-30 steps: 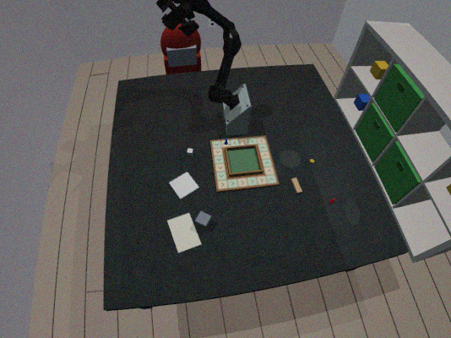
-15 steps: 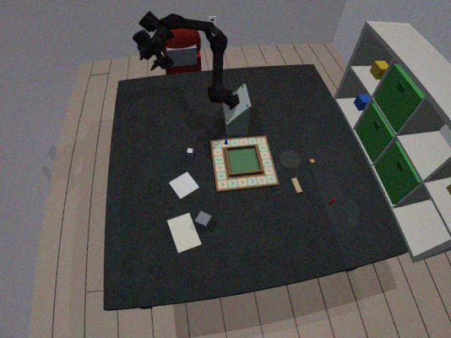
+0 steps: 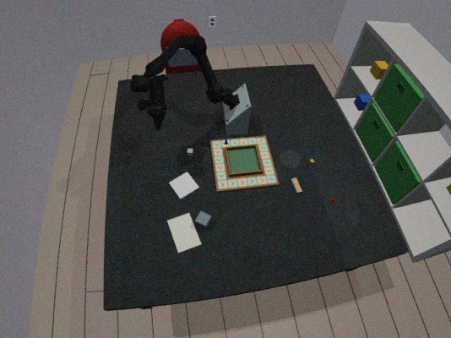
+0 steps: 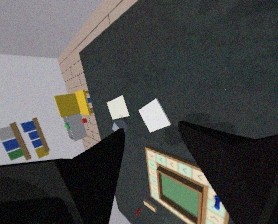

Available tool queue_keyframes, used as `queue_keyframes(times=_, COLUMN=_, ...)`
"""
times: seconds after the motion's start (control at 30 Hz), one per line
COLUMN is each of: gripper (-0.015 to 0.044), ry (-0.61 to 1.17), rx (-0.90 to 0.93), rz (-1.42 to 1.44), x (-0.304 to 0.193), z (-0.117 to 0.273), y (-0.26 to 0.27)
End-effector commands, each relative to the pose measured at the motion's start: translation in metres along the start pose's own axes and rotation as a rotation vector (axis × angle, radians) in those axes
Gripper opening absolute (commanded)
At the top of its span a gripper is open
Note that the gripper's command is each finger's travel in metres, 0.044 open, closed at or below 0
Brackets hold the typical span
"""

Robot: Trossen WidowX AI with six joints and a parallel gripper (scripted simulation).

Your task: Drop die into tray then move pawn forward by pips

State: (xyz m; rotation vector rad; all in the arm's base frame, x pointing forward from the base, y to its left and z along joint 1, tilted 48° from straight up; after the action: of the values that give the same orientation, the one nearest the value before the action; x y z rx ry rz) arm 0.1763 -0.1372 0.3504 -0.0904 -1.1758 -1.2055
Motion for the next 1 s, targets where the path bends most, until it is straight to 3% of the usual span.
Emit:
queue_keyframes(times=0.0, gripper=0.0275, ry=0.081, rx=-0.191, rz=0.288, x=-0.028, z=-0.05, y=-0.023)
queue_keyframes(times=0.17, gripper=0.0275, ry=0.249, rx=-0.441, rz=0.786, x=-0.072, z=-0.1, y=-0.065)
queue_keyframes(times=0.33, gripper=0.0275, ry=0.448, rx=-0.614, rz=1.237, x=-0.112, z=-0.123, y=-0.103)
queue_keyframes(times=0.97, gripper=0.0275, ry=0.455, rx=-0.62, rz=1.254, x=-0.113, z=-0.134, y=-0.115)
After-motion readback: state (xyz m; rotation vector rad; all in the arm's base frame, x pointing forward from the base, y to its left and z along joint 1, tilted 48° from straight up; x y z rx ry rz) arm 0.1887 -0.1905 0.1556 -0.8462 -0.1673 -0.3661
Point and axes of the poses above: the point midway between the two fingers, 35 mm back from their tips, its own z axis back along the fingers, its own y axis across the jaws, x = y × z, the point moved 2 cm from there along z, back along the fingers, and after that the axes turned 6 degrees about -z, right-handed, at the moved point
